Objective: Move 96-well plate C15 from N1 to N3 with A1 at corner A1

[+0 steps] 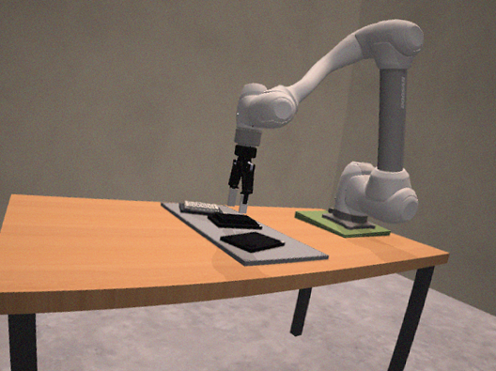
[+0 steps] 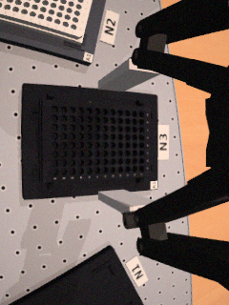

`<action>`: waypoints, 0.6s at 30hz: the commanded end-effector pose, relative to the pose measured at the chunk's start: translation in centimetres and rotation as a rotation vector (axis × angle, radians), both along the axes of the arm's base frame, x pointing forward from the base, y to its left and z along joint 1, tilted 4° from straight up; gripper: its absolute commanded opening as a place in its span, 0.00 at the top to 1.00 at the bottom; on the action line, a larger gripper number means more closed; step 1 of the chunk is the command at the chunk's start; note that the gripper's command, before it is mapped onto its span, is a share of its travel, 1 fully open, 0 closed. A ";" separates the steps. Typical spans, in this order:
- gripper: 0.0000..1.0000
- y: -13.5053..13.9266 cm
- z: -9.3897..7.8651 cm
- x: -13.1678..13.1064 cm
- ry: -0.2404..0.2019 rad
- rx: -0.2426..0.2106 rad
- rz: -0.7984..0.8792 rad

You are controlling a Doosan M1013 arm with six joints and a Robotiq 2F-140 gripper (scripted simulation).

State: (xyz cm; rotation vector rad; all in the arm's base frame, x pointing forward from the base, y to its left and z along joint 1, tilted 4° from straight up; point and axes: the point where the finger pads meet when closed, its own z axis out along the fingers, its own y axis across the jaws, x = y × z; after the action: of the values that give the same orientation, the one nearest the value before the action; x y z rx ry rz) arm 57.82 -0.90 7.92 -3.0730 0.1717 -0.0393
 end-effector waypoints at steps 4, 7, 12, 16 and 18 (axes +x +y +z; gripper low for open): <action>0.34 0.0 0.6 0.0 0.000 0.000 0.000; 0.34 -0.1 0.9 0.0 0.000 0.000 0.000; 0.34 -0.1 1.2 0.0 0.000 0.000 0.000; 0.34 -0.1 1.3 0.0 0.000 0.000 0.000; 0.34 -0.1 1.3 0.0 0.000 0.000 0.000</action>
State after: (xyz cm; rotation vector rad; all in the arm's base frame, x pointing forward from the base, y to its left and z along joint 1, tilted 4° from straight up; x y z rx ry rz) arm 57.78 -0.98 9.18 -3.0730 0.1717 -0.0392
